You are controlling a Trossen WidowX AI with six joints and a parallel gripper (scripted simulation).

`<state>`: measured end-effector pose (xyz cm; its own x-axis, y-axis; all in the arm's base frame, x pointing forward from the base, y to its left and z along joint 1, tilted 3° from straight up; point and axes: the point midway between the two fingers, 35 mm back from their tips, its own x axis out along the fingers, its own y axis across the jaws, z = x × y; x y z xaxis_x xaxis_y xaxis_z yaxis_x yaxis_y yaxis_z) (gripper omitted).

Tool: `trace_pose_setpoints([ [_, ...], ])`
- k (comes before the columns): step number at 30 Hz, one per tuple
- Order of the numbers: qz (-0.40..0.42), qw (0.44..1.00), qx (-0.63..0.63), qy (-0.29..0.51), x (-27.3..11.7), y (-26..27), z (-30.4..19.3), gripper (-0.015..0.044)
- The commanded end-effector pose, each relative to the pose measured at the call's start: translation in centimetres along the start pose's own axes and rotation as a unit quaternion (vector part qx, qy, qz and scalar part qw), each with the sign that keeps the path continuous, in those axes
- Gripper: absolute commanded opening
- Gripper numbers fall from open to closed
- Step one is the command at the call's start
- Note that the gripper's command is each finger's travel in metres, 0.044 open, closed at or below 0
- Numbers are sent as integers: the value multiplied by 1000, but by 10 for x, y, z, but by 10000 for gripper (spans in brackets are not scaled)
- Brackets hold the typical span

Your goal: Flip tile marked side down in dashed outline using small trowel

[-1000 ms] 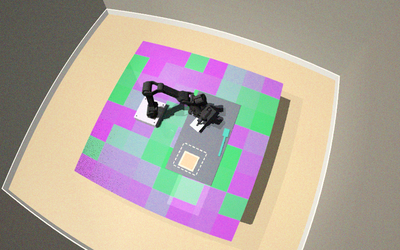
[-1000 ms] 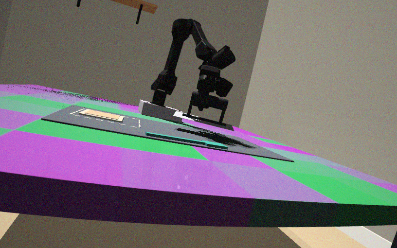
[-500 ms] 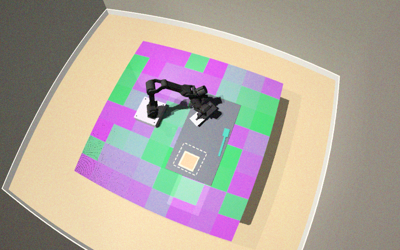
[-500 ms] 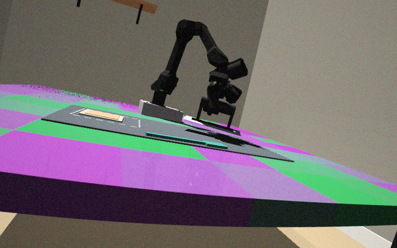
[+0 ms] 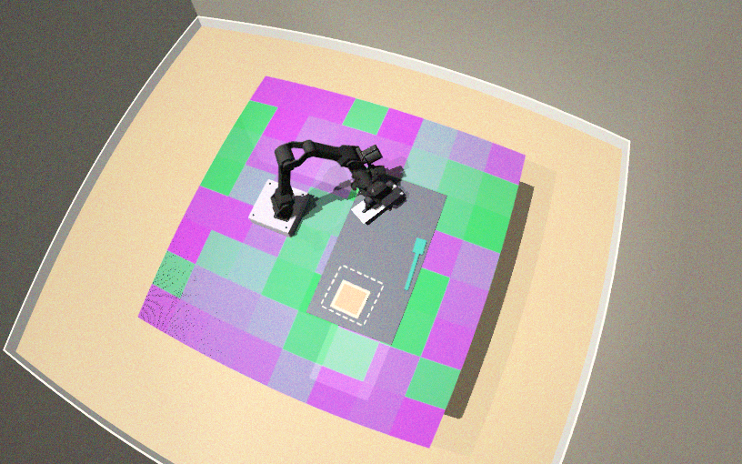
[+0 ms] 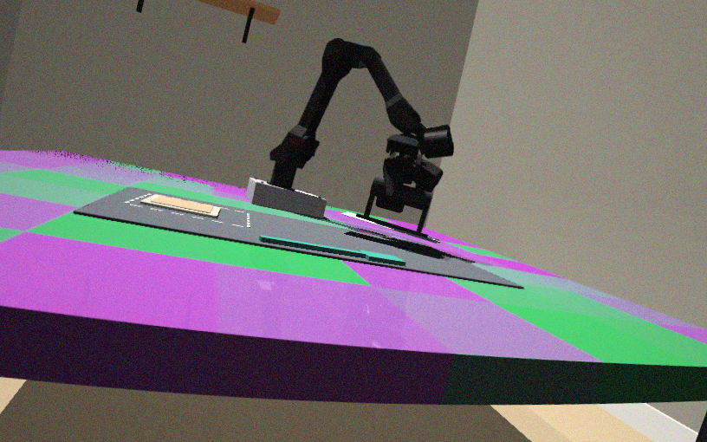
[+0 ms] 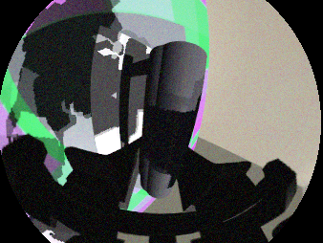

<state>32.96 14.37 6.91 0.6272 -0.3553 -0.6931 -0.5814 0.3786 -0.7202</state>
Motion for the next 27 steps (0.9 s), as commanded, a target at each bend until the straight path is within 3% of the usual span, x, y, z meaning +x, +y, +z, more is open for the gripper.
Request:
trace_pose_setpoints([
  [1, -24, 1000, 16, -3, -11, 1, 10, 0],
  [27, -27, 999, 19, -3, 3, 22, 14, 0],
])
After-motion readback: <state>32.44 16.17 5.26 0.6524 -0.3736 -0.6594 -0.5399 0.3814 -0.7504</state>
